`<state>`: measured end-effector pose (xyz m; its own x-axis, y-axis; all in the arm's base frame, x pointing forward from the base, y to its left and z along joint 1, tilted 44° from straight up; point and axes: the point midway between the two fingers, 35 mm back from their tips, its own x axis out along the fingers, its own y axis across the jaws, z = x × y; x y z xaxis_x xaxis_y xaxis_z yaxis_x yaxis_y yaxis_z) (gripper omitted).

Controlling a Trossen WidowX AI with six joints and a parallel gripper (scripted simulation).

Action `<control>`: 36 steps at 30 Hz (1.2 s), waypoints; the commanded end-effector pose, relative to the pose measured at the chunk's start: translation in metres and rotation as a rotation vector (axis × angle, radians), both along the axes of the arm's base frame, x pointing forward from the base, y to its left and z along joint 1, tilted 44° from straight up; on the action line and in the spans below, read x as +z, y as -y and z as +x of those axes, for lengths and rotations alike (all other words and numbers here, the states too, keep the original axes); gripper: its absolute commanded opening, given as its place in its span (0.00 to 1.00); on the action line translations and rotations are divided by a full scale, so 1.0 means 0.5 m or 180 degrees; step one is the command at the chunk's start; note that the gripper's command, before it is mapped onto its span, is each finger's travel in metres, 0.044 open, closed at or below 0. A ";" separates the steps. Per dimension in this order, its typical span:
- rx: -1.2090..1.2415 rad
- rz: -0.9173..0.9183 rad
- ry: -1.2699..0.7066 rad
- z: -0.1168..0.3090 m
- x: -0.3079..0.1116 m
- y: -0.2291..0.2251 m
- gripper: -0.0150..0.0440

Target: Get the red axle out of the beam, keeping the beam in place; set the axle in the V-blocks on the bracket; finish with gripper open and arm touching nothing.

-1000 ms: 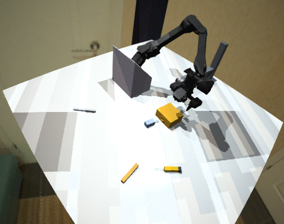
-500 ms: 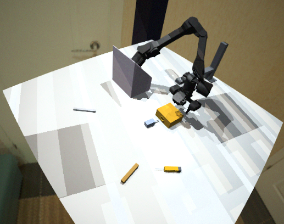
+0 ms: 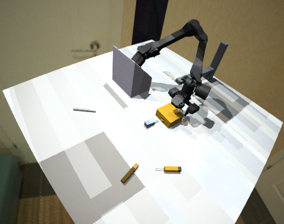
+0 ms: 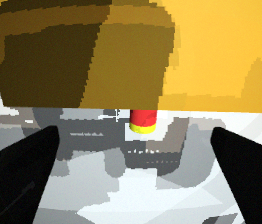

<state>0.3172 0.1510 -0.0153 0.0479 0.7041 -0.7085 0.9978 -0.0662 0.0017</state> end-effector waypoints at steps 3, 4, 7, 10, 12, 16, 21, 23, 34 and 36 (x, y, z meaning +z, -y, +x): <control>-0.0008 -0.0019 -0.0031 -0.003 -0.008 -0.002 1.00; -0.0008 -0.0019 -0.0031 -0.003 -0.008 -0.002 1.00; 0.0002 -0.0002 -0.0016 -0.003 -0.005 -0.002 0.96; 0.0002 -0.0002 -0.0016 -0.003 -0.005 -0.002 0.82; 0.0002 -0.0002 -0.0016 -0.003 -0.005 -0.002 0.73; 0.0002 -0.0002 -0.0016 -0.003 -0.005 -0.002 0.56; 0.0002 -0.0002 -0.0016 -0.003 -0.005 -0.002 0.33; 0.0002 -0.0002 -0.0016 -0.003 -0.005 -0.002 0.28; 0.0003 -0.0005 -0.0017 -0.001 0.000 -0.008 0.25; 0.0003 -0.0006 -0.0017 0.000 0.004 -0.012 0.25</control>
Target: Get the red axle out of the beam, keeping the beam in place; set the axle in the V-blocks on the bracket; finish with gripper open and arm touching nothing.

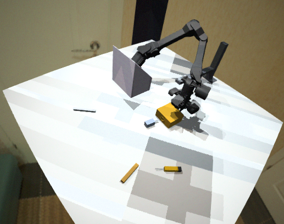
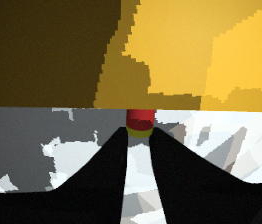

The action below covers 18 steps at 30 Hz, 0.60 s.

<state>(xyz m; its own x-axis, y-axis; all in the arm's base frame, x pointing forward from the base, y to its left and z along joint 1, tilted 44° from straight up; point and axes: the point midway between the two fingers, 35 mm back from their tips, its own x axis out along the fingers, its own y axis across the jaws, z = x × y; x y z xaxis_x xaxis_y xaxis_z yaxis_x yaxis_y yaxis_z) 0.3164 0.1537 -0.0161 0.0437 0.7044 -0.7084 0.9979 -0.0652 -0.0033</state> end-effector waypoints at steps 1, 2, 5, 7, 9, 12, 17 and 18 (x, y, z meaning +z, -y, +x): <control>0.0000 -0.0009 -0.0002 0.002 0.008 -0.009 0.25; 0.0000 -0.0009 -0.0002 0.003 0.010 -0.011 0.25; 0.0000 -0.0012 -0.0003 0.004 0.016 -0.017 0.25; 0.0000 -0.0013 -0.0003 0.005 0.020 -0.022 0.25; 0.0000 -0.0014 -0.0003 0.006 0.025 -0.026 0.25; -0.0001 -0.0016 -0.0004 0.007 0.031 -0.033 0.25; -0.0001 -0.0018 -0.0005 0.009 0.042 -0.044 0.25; -0.0001 -0.0019 -0.0005 0.009 0.044 -0.046 0.25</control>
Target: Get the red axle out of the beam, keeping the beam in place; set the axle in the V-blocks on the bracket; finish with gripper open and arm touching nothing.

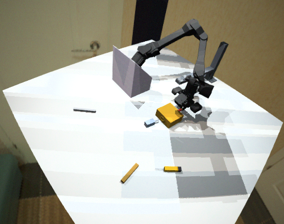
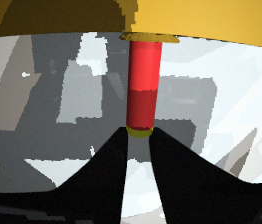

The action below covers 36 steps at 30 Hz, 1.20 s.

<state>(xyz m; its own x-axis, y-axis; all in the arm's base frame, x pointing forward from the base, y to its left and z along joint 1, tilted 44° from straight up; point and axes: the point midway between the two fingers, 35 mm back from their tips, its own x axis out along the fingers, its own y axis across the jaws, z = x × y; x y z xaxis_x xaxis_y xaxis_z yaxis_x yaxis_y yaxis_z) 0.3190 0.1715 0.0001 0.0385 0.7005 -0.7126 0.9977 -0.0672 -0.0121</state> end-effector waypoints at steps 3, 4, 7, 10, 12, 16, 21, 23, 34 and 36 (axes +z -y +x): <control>0.0005 -0.0002 0.0024 0.005 0.018 -0.018 0.25; 0.0004 -0.0002 0.0024 0.005 0.020 -0.020 0.25; 0.0004 -0.0002 0.0023 0.005 0.027 -0.027 0.25; 0.0003 -0.0002 0.0023 0.006 0.034 -0.034 0.25; 0.0003 -0.0002 0.0023 0.006 0.038 -0.039 0.25; 0.0002 -0.0002 0.0022 0.006 0.047 -0.048 0.25; 0.0000 0.0000 0.0021 0.006 0.058 -0.060 0.25; 0.0000 0.0001 0.0021 0.006 0.063 -0.065 0.25; -0.0004 0.0009 0.0020 0.004 0.086 -0.091 0.25; -0.0005 0.0011 0.0020 0.004 0.089 -0.095 0.25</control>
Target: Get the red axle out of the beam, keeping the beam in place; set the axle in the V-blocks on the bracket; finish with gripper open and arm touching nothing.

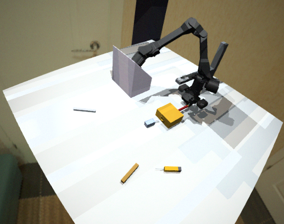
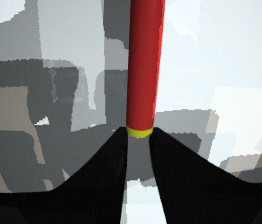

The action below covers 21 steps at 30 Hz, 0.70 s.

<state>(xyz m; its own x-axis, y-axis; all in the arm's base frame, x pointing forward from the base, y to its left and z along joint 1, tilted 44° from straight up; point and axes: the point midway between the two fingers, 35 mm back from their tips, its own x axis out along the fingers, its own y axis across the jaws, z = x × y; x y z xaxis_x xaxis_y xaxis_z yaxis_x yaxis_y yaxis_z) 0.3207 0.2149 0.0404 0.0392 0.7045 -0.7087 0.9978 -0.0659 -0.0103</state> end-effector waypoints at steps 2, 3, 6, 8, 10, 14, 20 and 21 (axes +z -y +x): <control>-0.0009 -0.0006 0.0012 0.001 0.010 -0.010 0.25; -0.0009 -0.0006 0.0012 0.001 0.010 -0.010 0.25; -0.0009 -0.0006 0.0012 0.001 0.007 -0.012 0.25; -0.0009 -0.0006 0.0012 0.001 0.004 -0.014 0.25; -0.0009 -0.0006 0.0012 0.002 0.001 -0.018 0.25; -0.0009 -0.0005 0.0012 0.004 -0.002 -0.026 0.25; 0.0002 0.0012 0.0022 0.003 0.003 -0.026 0.30; 0.0002 0.0012 0.0022 0.003 0.003 -0.026 0.34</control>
